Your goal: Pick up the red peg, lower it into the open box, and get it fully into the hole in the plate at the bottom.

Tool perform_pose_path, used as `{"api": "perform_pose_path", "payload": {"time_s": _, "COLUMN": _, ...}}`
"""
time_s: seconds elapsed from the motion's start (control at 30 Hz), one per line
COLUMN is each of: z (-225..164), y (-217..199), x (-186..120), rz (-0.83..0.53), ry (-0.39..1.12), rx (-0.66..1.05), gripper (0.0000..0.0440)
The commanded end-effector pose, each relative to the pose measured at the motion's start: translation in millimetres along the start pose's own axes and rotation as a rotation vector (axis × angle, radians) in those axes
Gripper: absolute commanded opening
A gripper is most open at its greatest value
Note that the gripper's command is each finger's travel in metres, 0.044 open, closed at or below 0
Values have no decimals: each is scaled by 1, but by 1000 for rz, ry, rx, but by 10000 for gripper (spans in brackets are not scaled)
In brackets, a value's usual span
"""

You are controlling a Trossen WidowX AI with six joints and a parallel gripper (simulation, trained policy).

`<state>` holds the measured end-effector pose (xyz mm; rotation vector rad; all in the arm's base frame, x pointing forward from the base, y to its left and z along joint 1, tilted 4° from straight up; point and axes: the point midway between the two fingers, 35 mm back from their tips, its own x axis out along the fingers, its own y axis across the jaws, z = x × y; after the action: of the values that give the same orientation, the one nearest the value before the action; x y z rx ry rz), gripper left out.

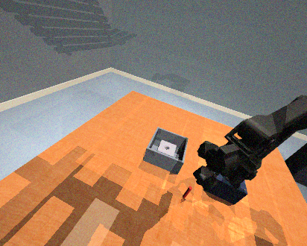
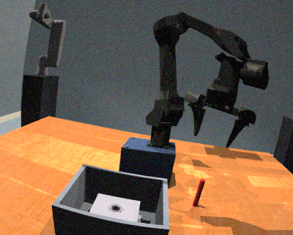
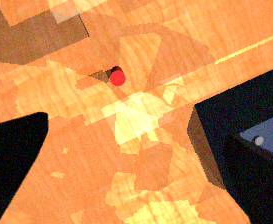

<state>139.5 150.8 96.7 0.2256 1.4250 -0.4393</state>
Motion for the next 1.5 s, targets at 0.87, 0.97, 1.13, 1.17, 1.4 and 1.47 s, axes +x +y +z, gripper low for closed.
{"api": "perform_pose_path", "payload": {"time_s": 0.87, "z": 6, "y": 4, "x": 87, "rz": -174, "ry": 185, "rx": 242, "gripper": 433}}
{"api": "perform_pose_path", "payload": {"time_s": 0.97, "z": 6, "y": 6, "x": 97, "rz": -172, "ry": 184, "rx": 243, "gripper": 430}}
{"api": "perform_pose_path", "payload": {"time_s": 1.13, "z": 4, "y": 8, "x": 116, "rz": -165, "ry": 178, "rx": 244, "gripper": 425}}
{"api": "perform_pose_path", "payload": {"time_s": 1.17, "z": 4, "y": 8, "x": 119, "rz": -164, "ry": 175, "rx": 244, "gripper": 424}}
{"api": "perform_pose_path", "payload": {"time_s": 1.4, "z": 2, "y": 9, "x": 141, "rz": -159, "ry": 165, "rx": 231, "gripper": 396}}
{"api": "perform_pose_path", "payload": {"time_s": 1.47, "z": 1, "y": 8, "x": 146, "rz": -161, "ry": 166, "rx": 228, "gripper": 358}}
